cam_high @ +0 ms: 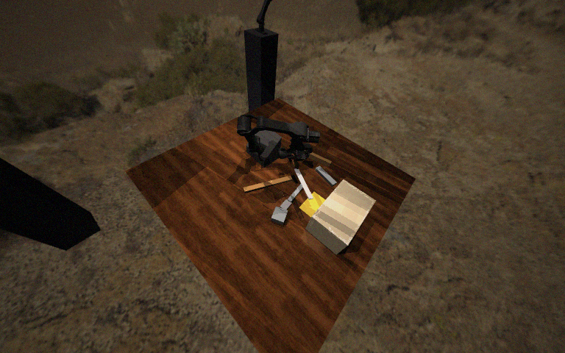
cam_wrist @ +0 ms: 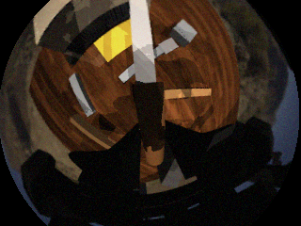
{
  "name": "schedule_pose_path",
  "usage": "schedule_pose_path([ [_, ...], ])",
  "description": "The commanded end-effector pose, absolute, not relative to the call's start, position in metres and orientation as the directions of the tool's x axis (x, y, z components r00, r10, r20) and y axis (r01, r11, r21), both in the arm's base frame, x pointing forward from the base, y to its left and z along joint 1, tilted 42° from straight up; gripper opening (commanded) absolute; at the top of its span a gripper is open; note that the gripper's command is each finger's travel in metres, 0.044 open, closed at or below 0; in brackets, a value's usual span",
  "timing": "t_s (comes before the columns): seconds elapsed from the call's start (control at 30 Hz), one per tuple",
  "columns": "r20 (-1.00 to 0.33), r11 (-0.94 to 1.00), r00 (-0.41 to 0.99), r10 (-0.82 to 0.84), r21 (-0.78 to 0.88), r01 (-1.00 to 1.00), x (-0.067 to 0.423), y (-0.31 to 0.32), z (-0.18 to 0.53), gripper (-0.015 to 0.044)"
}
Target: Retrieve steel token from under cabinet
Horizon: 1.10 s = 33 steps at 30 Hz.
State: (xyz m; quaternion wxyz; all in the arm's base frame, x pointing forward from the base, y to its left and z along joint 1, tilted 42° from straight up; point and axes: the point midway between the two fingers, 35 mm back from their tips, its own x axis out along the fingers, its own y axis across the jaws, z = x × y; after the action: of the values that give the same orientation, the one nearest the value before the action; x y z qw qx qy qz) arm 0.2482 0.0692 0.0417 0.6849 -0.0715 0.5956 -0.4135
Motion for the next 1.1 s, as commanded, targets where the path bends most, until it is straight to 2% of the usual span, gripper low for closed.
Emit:
schedule_pose_path([
  [0.0,-0.755,0.665,-0.043,-0.654,-0.601,0.444,0.2483,0.0702,0.0427,0.0000],
  [0.77,-0.755,0.719,-0.043,-0.654,-0.639,0.273,0.2483,0.0702,0.0428,0.0000],
  [1.07,-0.755,0.722,-0.043,-0.654,-0.640,0.263,0.2499,0.0731,0.0343,0.0000],
])
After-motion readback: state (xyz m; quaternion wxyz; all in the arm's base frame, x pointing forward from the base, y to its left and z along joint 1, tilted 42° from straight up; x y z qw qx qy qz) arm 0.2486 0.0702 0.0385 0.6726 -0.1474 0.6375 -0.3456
